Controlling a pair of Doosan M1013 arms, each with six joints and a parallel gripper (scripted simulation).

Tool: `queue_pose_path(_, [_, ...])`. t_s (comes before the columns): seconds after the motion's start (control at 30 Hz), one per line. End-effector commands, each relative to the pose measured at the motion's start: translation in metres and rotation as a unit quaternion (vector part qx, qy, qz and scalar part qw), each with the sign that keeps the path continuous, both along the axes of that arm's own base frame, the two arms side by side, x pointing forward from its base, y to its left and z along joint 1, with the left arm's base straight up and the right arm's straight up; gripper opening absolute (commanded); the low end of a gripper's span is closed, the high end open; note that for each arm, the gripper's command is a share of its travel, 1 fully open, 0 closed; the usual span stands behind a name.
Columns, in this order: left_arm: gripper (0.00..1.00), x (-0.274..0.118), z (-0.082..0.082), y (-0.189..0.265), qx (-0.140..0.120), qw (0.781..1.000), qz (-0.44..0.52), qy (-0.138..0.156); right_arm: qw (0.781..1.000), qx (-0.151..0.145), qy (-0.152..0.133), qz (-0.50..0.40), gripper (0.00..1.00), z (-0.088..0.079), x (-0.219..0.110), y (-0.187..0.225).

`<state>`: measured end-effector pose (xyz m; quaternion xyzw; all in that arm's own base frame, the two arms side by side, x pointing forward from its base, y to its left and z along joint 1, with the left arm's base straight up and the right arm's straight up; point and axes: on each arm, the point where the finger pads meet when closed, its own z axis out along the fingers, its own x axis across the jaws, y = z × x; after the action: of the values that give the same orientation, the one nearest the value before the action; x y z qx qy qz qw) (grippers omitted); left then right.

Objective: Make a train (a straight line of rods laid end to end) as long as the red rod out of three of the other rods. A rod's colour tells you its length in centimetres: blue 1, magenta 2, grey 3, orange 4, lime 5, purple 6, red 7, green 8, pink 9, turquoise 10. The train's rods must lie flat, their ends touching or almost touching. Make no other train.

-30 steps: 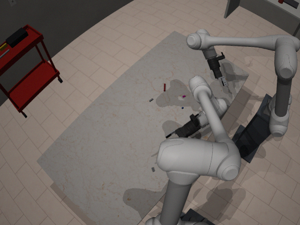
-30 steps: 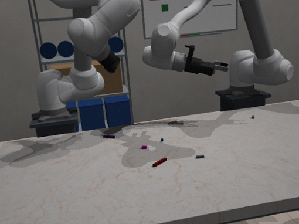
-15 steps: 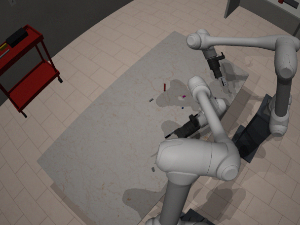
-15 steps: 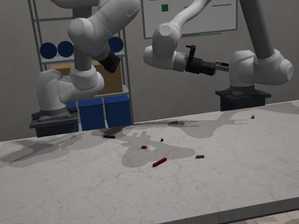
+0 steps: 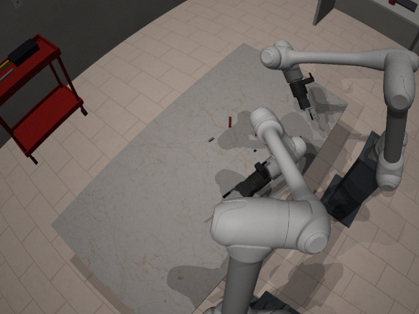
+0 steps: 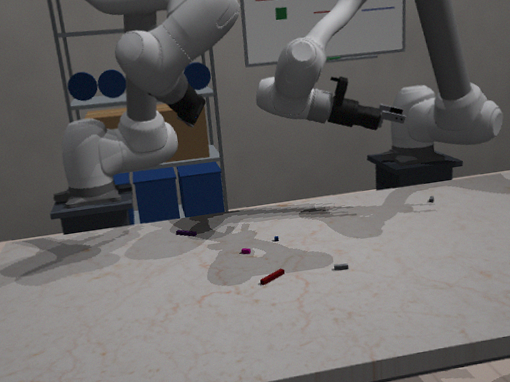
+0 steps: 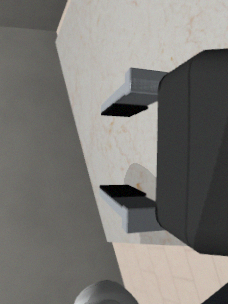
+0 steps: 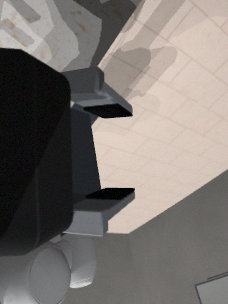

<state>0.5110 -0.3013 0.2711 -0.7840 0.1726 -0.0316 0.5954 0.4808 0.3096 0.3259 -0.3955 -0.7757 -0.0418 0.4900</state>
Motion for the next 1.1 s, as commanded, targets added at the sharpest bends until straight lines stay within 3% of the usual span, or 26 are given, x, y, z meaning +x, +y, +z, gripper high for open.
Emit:
queue_pose_path(0.0, [1.00, 0.007, -0.001, 0.018, -0.005, 1.000, 0.020, -0.002, 1.000, 0.000, -0.001, 0.000, 1.00, 0.001, 0.000, 0.000])
queue_pose_path(0.2, [1.00, 0.014, -0.004, 0.044, -0.011, 0.999, 0.048, -0.004, 1.000, 0.000, -0.001, 0.000, 1.00, 0.001, 0.000, 0.000])
queue_pose_path(0.67, [1.00, 0.033, -0.018, 0.174, -0.042, 0.980, 0.192, -0.019, 1.000, 0.000, -0.001, 0.000, 1.00, 0.001, 0.000, 0.000])
queue_pose_path(0.73, [1.00, 0.033, -0.018, 0.174, -0.042, 0.980, 0.192, -0.019, 1.000, 0.000, -0.001, 0.000, 1.00, 0.001, 0.000, 0.000])
queue_pose_path(1.07, [1.00, 0.020, -0.032, 0.297, -0.066, 0.939, 0.335, -0.041, 1.000, 0.000, -0.001, 0.000, 1.00, 0.001, 0.000, 0.000])
